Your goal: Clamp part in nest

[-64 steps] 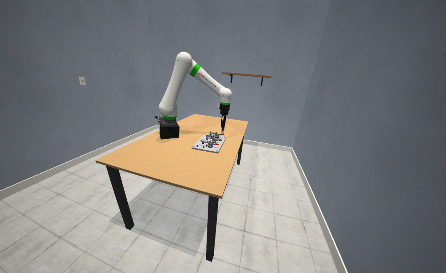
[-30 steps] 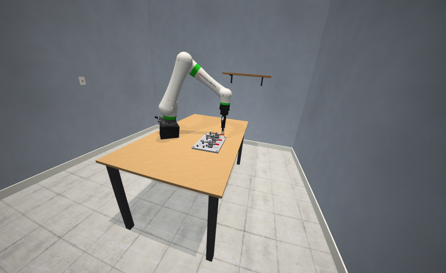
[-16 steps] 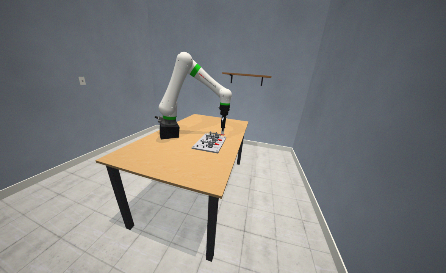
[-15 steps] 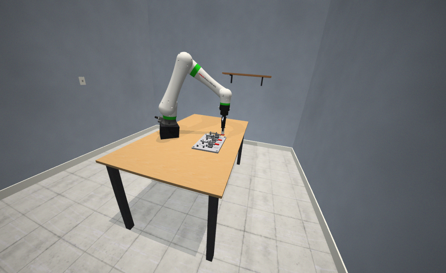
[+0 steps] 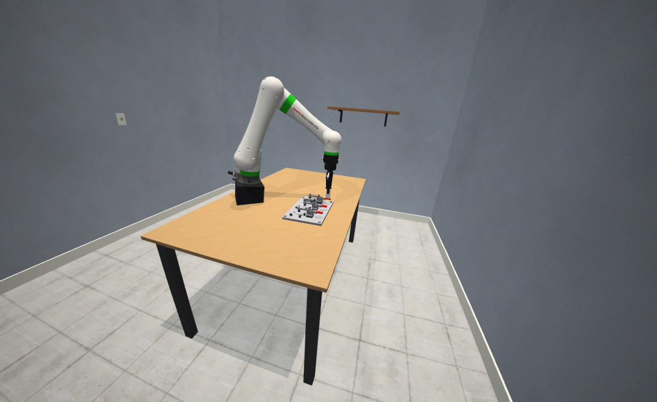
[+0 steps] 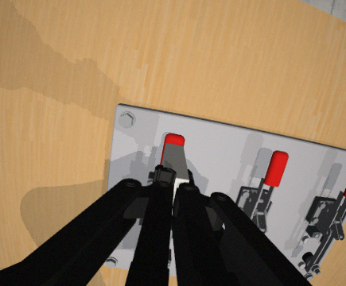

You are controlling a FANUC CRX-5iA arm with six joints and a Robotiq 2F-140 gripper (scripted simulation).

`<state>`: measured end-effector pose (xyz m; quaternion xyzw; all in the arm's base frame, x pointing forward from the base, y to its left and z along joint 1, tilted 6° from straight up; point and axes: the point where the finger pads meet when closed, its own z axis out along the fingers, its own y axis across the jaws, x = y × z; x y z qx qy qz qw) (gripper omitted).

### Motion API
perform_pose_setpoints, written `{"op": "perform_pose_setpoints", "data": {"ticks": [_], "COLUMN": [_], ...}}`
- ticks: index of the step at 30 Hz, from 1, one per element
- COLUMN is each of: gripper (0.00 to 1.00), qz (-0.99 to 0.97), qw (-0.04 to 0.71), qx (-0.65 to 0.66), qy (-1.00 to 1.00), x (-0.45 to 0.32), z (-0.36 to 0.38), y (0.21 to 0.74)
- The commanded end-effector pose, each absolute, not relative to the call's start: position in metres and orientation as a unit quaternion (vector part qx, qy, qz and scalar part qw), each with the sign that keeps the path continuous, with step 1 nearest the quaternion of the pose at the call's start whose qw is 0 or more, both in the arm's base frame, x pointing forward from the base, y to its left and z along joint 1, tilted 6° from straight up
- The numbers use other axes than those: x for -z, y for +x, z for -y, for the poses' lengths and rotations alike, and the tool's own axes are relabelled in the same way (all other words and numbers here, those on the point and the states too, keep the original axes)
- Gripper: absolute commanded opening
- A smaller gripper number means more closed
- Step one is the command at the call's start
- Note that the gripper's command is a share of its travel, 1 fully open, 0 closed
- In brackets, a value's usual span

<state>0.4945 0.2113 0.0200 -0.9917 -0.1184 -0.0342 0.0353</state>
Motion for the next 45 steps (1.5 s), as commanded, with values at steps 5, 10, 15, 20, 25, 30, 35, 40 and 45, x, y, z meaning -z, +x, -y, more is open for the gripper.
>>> {"op": "perform_pose_setpoints", "data": {"ticks": [5,10,15,20,25,30,35,40,45], "gripper": [0.00,0.00,0.00,0.00,0.00,0.00,0.00,0.00,0.00], "qz": [0.118,0.118,0.118,0.118,0.118,0.118,0.118,0.118,0.118], "qw": [0.035,0.035,0.035,0.035,0.035,0.035,0.035,0.035,0.035], "qx": [0.034,0.034,0.034,0.034,0.034,0.034,0.034,0.034,0.034], "qy": [-0.992,-0.992,-0.992,-0.992,-0.992,-0.992,-0.992,-0.992,-0.992], "x": [-0.020,-0.020,-0.023,-0.028,-0.041,-0.057,-0.067,-0.080,-0.088], "z": [-0.211,-0.211,-0.211,-0.211,-0.210,-0.208,-0.208,-0.207,-0.206], "y": [0.495,0.495,0.495,0.494,0.493,0.492,0.492,0.491,0.491]}}
